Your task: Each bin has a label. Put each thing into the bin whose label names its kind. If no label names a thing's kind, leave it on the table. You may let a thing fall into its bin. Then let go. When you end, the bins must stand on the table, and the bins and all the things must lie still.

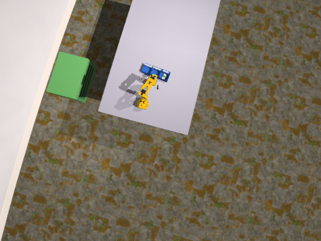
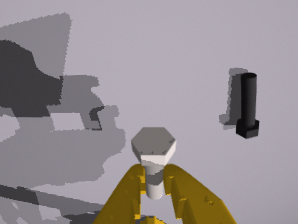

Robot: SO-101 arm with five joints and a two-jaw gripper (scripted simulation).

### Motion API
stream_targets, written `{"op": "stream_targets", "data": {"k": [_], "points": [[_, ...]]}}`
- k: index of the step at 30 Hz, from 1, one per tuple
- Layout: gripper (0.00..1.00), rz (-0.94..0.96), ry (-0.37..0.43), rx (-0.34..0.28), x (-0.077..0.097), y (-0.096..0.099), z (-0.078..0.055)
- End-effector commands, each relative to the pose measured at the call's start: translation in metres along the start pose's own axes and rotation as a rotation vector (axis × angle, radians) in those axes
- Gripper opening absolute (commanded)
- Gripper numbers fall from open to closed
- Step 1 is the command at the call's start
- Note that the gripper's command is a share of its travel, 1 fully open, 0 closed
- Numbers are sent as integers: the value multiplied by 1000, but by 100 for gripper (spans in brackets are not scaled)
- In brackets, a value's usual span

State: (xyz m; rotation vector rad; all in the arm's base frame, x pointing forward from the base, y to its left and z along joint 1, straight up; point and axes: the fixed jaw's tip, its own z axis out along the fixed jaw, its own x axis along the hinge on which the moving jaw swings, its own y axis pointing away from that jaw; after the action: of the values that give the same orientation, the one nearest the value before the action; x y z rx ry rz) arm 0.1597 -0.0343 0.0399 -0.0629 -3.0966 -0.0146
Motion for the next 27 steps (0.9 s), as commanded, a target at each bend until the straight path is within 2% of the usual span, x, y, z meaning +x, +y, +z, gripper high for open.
{"op": "stream_targets", "data": {"k": [1, 13, 27], "points": [[0, 2, -59, 12, -7, -3, -16], [0, -1, -62, 12, -8, -2, -17], [0, -35, -102, 17, -27, 13, -24]]}}
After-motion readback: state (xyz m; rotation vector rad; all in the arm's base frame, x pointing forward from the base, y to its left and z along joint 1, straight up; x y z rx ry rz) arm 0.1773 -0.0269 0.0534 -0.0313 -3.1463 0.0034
